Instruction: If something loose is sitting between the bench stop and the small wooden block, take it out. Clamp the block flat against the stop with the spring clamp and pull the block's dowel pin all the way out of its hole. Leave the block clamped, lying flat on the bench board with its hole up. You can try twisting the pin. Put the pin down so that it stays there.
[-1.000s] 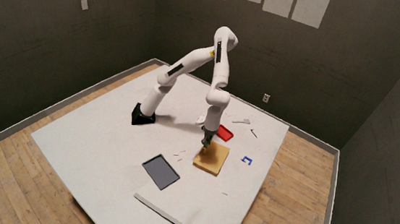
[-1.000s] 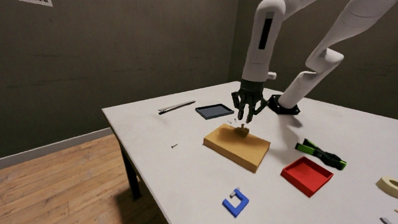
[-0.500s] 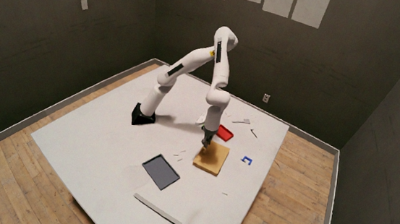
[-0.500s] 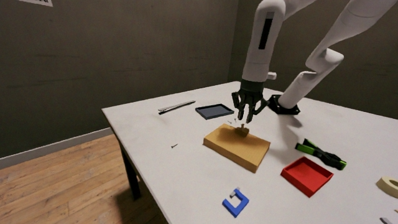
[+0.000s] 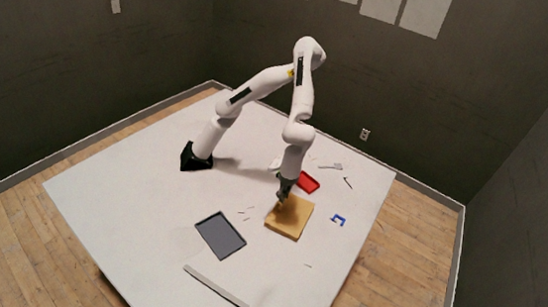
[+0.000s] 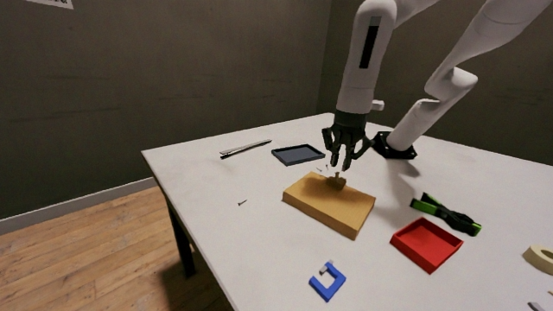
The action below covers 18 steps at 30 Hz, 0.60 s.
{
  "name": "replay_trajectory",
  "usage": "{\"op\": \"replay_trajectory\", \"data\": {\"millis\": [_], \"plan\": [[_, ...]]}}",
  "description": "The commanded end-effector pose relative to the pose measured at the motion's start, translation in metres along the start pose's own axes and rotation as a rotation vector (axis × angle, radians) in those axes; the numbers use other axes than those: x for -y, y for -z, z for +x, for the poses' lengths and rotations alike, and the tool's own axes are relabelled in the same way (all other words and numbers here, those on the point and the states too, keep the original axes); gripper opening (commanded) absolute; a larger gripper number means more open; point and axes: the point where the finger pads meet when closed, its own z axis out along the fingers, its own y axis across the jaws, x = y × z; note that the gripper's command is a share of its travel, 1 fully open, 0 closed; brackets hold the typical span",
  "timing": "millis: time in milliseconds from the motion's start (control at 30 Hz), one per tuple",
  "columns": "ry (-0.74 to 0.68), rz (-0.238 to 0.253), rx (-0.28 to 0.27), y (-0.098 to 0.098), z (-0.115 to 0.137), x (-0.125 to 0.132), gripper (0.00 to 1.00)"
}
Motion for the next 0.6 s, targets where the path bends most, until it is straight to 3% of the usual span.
{"op": "replay_trajectory", "data": {"millis": [0, 567], "plan": [[-0.001, 0.004, 0.007, 0.0003, -0.0017, 0.0002, 0.34], [0.001, 0.004, 0.008, 0.0007, -0.0037, 0.0012, 0.34]]}}
